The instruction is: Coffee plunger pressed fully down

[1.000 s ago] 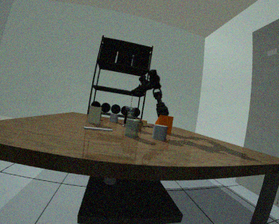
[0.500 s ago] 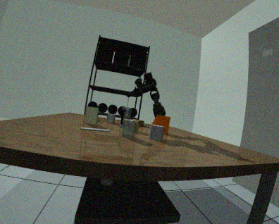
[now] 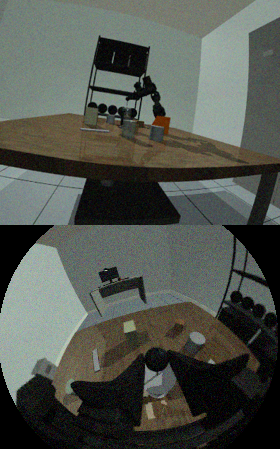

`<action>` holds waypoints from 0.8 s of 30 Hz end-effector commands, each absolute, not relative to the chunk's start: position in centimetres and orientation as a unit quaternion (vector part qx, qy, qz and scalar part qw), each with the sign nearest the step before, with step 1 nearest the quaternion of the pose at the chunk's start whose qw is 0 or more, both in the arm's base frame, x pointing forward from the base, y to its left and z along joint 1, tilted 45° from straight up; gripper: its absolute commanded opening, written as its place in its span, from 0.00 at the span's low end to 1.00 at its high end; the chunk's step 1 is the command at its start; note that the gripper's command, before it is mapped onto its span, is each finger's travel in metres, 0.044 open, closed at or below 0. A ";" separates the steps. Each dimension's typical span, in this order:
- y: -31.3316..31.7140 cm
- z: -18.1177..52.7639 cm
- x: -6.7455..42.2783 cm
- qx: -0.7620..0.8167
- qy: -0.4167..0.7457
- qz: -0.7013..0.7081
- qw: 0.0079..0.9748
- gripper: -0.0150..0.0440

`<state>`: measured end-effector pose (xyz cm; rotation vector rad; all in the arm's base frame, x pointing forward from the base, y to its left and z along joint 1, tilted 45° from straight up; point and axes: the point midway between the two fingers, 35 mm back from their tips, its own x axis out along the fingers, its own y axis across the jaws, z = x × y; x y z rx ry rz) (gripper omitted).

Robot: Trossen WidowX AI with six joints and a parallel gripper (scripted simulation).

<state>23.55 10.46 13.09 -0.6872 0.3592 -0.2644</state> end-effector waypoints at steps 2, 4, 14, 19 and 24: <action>9.0 11.3 23.5 -0.349 0.188 -0.127 0.909 0.47; 8.8 11.1 23.6 -0.350 0.186 -0.127 0.909 0.47; 8.0 10.7 24.3 -0.352 0.180 -0.129 0.910 0.47; 8.0 10.8 24.5 -0.352 0.179 -0.129 0.910 0.47; 8.1 10.8 24.7 -0.352 0.179 -0.129 0.910 0.47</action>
